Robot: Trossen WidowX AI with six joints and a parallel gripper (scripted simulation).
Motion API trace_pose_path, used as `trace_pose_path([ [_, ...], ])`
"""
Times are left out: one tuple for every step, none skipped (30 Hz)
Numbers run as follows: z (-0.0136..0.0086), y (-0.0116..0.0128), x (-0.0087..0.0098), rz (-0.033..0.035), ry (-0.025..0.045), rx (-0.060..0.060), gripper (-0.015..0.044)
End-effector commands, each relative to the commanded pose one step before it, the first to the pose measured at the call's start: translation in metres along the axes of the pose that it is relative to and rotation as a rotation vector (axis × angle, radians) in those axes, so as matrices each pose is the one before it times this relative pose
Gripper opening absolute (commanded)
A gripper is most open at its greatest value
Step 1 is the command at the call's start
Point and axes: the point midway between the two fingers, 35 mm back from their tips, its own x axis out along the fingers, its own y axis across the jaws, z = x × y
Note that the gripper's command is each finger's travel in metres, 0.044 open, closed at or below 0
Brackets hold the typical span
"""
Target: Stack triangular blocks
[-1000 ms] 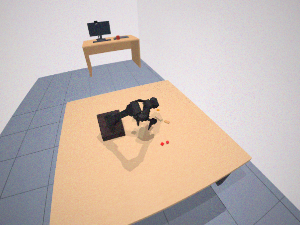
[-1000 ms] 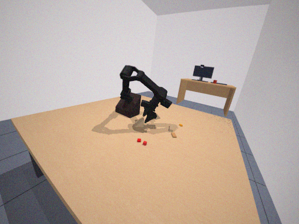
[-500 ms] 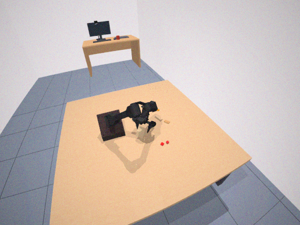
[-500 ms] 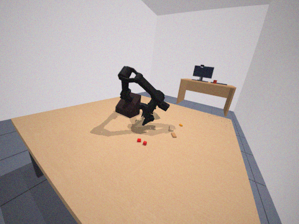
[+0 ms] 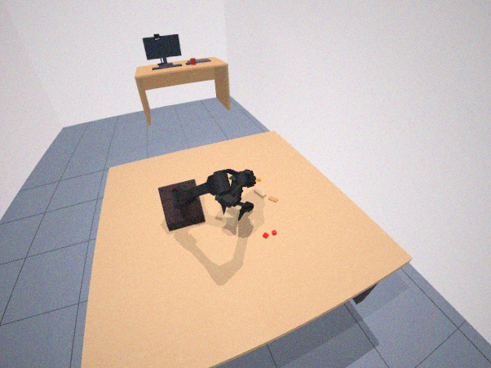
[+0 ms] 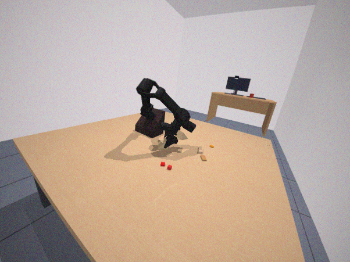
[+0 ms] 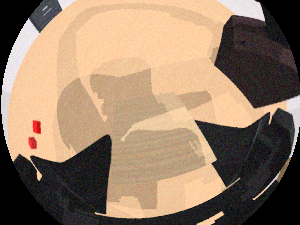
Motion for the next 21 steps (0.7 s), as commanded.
trace_pose_path([
  [0.00082, -0.00033, 0.00144, 0.00336, -0.00257, -0.0032, 0.0328],
  [0.0, 0.0, 0.0, 0.0, 0.0, 0.0, 0.0322],
  [0.0, 0.0, 0.0, 0.0, 0.0, 0.0, 0.0315],
  [0.0, 0.0, 0.0, 0.0, 0.0, 0.0, 0.0308],
  [0.0, 0.0, 0.0, 0.0, 0.0, 0.0, 0.0302],
  [0.0, 0.0, 0.0, 0.0, 0.0, 0.0, 0.0295],
  [0.0, 0.0, 0.0, 0.0, 0.0, 0.0, 0.0288],
  [0.0, 0.0, 0.0, 0.0, 0.0, 0.0, 0.0282],
  [0.0, 0.0, 0.0, 0.0, 0.0, 0.0, 0.0275],
  [0.0, 0.0, 0.0, 0.0, 0.0, 0.0, 0.0268],
  [0.0, 0.0, 0.0, 0.0, 0.0, 0.0, 0.0242],
  [0.0, 0.0, 0.0, 0.0, 0.0, 0.0, 0.0216],
  [0.0, 0.0, 0.0, 0.0, 0.0, 0.0, 0.019],
  [0.00026, -0.00008, -0.00067, -0.00056, 0.00009, 0.0003, 0.0163],
  [0.00067, -0.00019, -0.00167, -0.00138, 0.00019, 0.0006, 0.0137],
  [0.00027, -0.00008, -0.00067, -0.00055, 0.00006, 0.0003, 0.0111],
  [0.0, 0.0, 0.0, 0.0, 0.0, 0.0, 0.0085],
  [0.00024, -0.00001, 0.00018, 0.00033, 0.00554, -0.0008, 0.0058],
  [0.00052, -0.00001, -0.00002, 0.00001, 0.00964, -0.0006, 0.0032],
  [0.00087, -0.00002, -0.00019, -0.00028, 0.01507, -0.0006, 0.0006],
  [0.00124, -0.00001, -0.00037, -0.0005, 0.02096, -0.0005, 0.0],
])
